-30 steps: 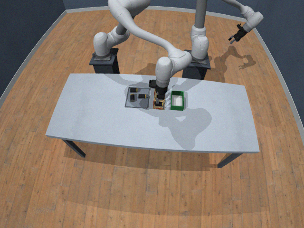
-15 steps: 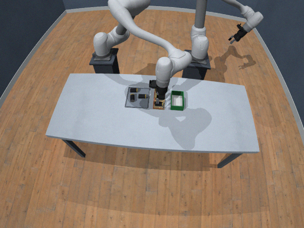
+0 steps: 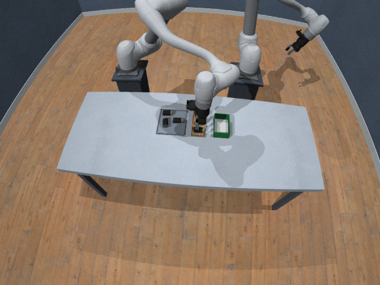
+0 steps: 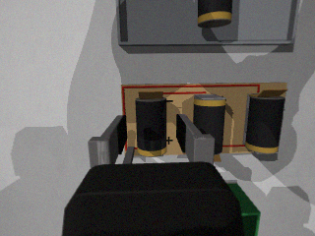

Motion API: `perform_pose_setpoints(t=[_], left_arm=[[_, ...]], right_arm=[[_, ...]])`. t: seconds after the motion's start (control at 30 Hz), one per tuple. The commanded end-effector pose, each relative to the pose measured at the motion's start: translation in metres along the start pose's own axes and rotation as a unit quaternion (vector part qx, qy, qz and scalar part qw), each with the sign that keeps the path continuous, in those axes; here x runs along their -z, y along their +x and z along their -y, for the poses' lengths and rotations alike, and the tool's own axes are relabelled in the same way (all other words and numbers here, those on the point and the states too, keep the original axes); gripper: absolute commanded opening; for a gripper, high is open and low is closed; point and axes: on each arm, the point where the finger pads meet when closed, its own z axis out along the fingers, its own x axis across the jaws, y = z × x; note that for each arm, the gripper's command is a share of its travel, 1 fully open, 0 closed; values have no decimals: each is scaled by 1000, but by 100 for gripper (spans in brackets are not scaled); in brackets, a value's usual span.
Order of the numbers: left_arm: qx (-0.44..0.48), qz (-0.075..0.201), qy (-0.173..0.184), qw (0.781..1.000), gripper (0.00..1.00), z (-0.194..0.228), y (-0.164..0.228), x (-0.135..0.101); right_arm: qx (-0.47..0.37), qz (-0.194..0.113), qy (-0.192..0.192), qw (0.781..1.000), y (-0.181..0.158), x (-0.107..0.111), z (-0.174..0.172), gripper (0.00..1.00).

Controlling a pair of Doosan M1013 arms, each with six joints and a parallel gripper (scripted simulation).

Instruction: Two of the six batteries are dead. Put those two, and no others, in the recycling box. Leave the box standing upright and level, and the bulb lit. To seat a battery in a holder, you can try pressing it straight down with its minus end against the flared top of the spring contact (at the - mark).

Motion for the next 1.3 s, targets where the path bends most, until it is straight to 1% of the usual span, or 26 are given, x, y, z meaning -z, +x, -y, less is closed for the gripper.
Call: perform_pose_setpoints(t=[0.0, 0.2, 0.47, 0.77, 1.0, 1.27], left_arm=[[0, 0, -1, 1000, 100, 0, 0, 1], [0, 0, -1, 1000, 100, 0, 0, 1], [0, 0, -1, 1000, 100, 0, 0, 1], [0, 0, -1, 1000, 100, 0, 0, 1], [0, 0, -1, 1000, 100, 0, 0, 1], [0, 0, -1, 1000, 100, 0, 0, 1]], right_arm=[[0, 1, -1, 1000, 0, 2, -1, 90], [0, 1, -1, 1000, 0, 0, -1, 90], [0, 1, -1, 1000, -1, -31, -1, 90], [0, 1, -1, 1000, -1, -33, -1, 90], [0, 1, -1, 1000, -1, -42, -1, 90], [0, 1, -1, 1000, -1, -43, -1, 90]])
